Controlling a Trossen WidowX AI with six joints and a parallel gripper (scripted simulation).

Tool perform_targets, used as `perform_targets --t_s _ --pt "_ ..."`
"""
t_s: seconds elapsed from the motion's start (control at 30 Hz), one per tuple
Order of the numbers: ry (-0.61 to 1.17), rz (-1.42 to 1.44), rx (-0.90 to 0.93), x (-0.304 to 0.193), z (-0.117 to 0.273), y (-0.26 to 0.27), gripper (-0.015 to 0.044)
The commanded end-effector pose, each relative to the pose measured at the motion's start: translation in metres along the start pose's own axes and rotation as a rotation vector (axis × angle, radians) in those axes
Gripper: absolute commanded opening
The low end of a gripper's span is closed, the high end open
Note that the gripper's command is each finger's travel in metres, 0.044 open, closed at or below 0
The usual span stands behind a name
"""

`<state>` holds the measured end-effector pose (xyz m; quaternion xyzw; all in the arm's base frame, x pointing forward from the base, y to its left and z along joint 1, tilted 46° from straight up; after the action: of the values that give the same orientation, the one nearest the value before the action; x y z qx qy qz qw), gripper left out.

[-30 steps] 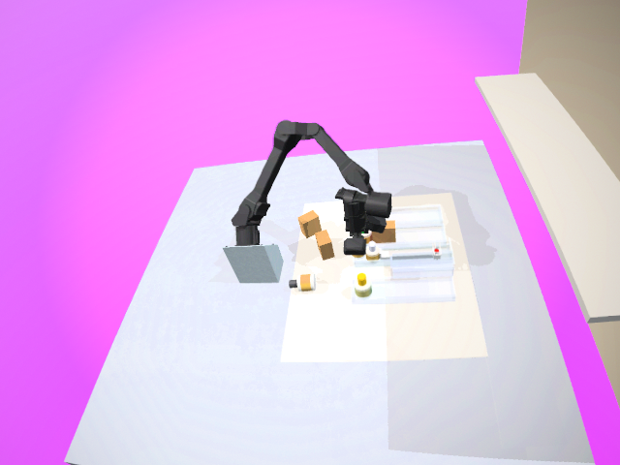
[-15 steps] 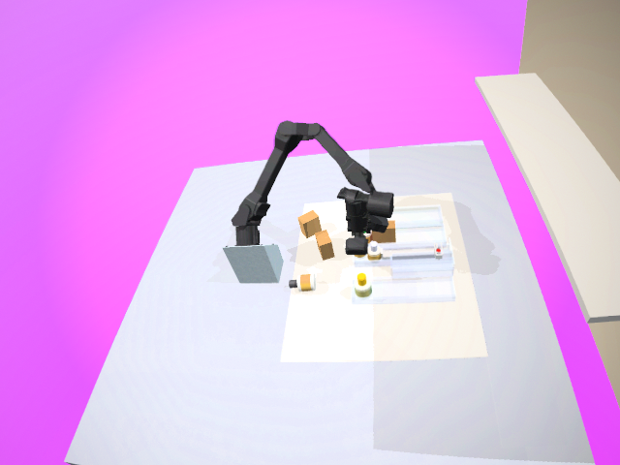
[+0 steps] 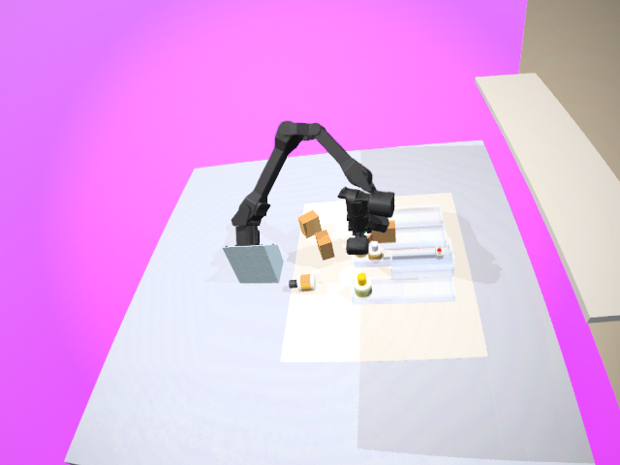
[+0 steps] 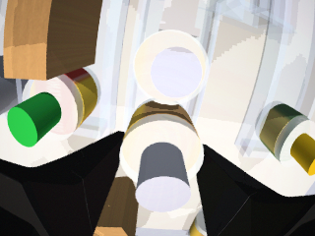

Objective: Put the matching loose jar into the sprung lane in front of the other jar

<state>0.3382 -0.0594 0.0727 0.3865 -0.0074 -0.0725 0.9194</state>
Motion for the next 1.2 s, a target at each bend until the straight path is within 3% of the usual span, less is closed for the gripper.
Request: perform_targets --t_s 0.0,1.17 --pt "-0.027 0.016 0.006 0.0066 0.0038 0.0024 0.0000" --pt "-0.027 0.016 0.006 0.0098 0.0024 0.0027 0.0000"
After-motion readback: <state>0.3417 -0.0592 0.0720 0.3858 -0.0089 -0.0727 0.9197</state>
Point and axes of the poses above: the point midway between the two fingers, 35 mm back from their tips, its own z axis back along the fingers, its own y axis across the jaws, x = y × z, the point moved 9 cm from there along z, back along the fingers, and after that the axes turned 3 degrees about -z, right-handed, at the moved point
